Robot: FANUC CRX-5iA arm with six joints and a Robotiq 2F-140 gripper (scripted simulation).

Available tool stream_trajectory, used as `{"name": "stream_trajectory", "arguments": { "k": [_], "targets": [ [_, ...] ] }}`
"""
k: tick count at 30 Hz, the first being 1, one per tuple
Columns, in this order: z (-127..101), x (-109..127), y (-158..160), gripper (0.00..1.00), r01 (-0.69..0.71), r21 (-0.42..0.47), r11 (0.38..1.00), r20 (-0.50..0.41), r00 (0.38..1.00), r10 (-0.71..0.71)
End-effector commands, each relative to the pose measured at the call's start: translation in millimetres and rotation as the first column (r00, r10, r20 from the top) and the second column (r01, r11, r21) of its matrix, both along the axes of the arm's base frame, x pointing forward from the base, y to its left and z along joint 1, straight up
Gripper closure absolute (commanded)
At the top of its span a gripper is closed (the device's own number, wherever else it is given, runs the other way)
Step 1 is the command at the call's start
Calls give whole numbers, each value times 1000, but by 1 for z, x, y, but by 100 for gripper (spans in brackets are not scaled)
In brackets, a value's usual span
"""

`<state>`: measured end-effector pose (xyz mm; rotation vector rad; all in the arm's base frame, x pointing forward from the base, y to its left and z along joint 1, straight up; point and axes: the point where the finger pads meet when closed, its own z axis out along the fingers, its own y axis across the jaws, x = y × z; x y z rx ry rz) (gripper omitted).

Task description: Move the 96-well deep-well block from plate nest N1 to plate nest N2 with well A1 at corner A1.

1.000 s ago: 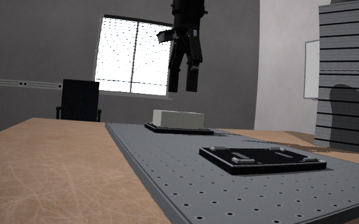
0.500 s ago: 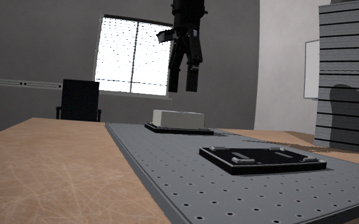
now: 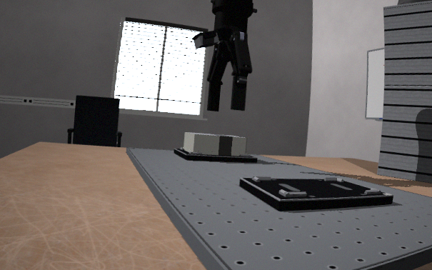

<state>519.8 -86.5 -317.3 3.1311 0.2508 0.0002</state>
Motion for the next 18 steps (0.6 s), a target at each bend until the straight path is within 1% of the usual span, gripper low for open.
{"name": "stream_trajectory", "arguments": {
  "k": [1, 4, 6, 18],
  "targets": [
    [1, -1, 12, 0, 0, -1, 1000, 2, 1000, 0],
    [1, -3, 22, 0, 0, -1, 1000, 2, 1000, 0],
    [1, -3, 22, 0, 0, -1, 1000, 2, 1000, 0],
    [1, -9, 61, 0, 0, -1, 1000, 2, 1000, 0]
  ]
}}
